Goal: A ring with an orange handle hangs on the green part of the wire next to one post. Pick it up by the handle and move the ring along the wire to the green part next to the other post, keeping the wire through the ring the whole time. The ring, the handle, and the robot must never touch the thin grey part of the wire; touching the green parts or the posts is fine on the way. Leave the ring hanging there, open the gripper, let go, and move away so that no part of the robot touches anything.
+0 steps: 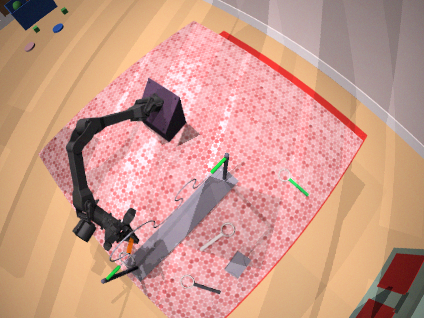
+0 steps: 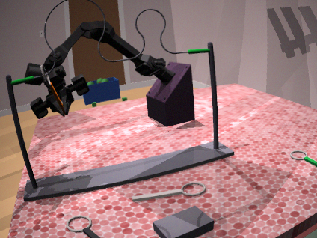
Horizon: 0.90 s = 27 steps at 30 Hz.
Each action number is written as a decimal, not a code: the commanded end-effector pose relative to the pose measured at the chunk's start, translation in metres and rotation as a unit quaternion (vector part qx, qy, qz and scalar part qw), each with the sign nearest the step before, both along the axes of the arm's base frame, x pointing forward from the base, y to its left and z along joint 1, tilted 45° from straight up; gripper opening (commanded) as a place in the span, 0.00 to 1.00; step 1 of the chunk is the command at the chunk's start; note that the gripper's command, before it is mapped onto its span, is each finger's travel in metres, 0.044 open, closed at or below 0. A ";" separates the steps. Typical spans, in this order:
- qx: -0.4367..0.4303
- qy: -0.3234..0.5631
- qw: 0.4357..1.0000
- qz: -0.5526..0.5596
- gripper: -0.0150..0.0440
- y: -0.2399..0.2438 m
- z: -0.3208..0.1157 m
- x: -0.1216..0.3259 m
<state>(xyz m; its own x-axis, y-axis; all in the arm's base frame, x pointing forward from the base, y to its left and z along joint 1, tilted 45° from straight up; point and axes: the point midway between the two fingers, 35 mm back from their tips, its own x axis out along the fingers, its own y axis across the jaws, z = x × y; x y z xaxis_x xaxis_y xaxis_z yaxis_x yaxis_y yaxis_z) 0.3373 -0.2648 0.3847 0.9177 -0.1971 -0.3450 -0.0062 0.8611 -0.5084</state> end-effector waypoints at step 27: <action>0.340 0.015 0.940 0.036 0.00 0.100 -0.021 -0.004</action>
